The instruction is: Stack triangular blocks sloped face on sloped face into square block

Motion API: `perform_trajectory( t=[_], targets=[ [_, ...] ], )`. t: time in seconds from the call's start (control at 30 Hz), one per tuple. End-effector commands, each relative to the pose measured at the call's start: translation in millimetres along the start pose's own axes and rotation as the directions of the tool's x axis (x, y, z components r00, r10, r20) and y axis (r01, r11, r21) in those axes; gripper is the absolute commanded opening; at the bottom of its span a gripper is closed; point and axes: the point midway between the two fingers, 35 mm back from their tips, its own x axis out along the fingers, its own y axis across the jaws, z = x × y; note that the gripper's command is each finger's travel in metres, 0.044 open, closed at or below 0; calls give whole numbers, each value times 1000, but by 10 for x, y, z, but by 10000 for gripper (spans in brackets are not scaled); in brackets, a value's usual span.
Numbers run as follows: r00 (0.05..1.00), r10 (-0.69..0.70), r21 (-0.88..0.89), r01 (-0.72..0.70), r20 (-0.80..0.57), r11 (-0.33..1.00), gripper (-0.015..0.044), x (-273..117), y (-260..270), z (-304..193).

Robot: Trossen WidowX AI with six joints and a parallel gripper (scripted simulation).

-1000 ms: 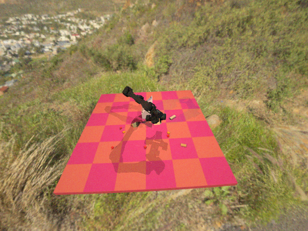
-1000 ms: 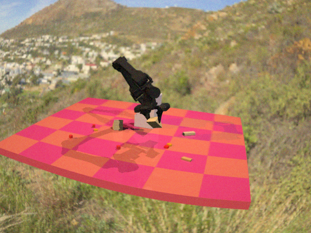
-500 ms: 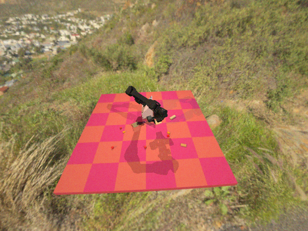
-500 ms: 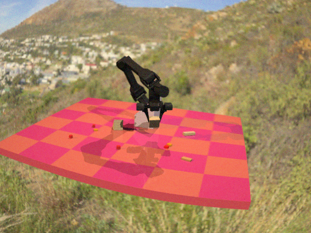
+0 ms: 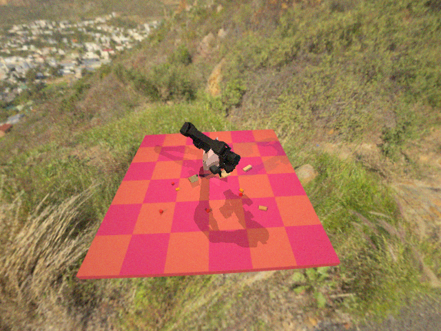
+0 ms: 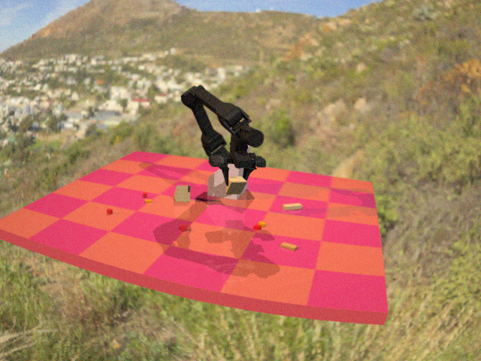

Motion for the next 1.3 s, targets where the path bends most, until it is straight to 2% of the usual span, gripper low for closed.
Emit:
perform_trajectory(
  t=[0.0,1.27],
  targets=[
    [1000,-3,-4,3,9,1000,0,-89,-144,-69],
    [1000,4,-68,-2,22,998,0,-550,-1241,-1400]
  ],
)
